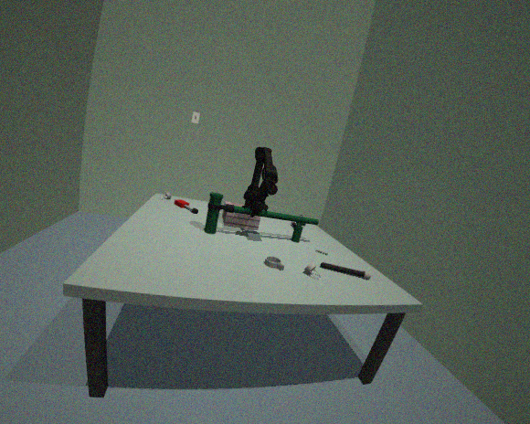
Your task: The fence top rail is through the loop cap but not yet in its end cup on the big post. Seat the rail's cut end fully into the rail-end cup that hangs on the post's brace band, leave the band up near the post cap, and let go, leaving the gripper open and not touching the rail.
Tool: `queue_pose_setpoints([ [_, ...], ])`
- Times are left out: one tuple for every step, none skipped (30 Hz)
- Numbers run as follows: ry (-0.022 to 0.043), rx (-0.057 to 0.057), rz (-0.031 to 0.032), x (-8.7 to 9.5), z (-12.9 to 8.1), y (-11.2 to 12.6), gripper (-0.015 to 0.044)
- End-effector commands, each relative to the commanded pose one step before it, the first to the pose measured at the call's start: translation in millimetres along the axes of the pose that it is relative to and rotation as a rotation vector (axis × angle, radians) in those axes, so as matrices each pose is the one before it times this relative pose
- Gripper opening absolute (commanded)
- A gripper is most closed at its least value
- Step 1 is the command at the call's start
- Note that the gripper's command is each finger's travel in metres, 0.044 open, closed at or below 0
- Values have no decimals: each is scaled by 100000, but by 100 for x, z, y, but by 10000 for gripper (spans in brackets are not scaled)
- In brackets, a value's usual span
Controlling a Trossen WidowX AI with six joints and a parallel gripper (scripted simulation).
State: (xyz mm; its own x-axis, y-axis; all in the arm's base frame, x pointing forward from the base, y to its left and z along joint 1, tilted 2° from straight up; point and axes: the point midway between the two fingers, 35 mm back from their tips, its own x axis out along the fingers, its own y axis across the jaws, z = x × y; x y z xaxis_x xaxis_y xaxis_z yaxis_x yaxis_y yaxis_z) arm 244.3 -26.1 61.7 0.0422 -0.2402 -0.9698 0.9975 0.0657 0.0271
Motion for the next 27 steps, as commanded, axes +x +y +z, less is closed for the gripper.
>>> queue_pose_setpoints([
  [-1333,231,351,33,645,87,0],
  [-7,0,0,11,69,1,0],
  [-7,0,0,12,65,-1,0],
  [-7,0,0,18,66,-5,0],
  [-7,0,-1,23,61,-8,0],
  [-7,0,-1,27,64,-12,0],
  [-7,0,-1,24,61,-15,0],
  [-7,0,-1,18,68,-19,0],
  [-7,0,-1,9,65,-18,0],
  [-6,0,-1,6,60,-15,0],
  [-7,0,-1,13,62,-12,0],
  [1403,-149,-188,-47,-573,22,0],
  [0,0,0,0,0,0,0],
  [0,0,0,0,0,0,0],
  [0,0,0,0,0,0,0],
  [0,0,0,0,0,0,0],
  [0,0,0,0,0,0,0],
  [0,0,0,0,0,0,0],
  [0,0,0,0,0,0,0],
  [0,0,0,0,0,0,0],
  [0,0,0,0,0,0,26],
  [0,0,0,0,0,0,52],
  [0,0,0,0,0,0,79],
  [0,0,0,0,0,0,105],
  [0,0,0,0,0,0,131],
  [0,0,0,0,0,0,157],
  [0,0,0,0,0,0,184],
])
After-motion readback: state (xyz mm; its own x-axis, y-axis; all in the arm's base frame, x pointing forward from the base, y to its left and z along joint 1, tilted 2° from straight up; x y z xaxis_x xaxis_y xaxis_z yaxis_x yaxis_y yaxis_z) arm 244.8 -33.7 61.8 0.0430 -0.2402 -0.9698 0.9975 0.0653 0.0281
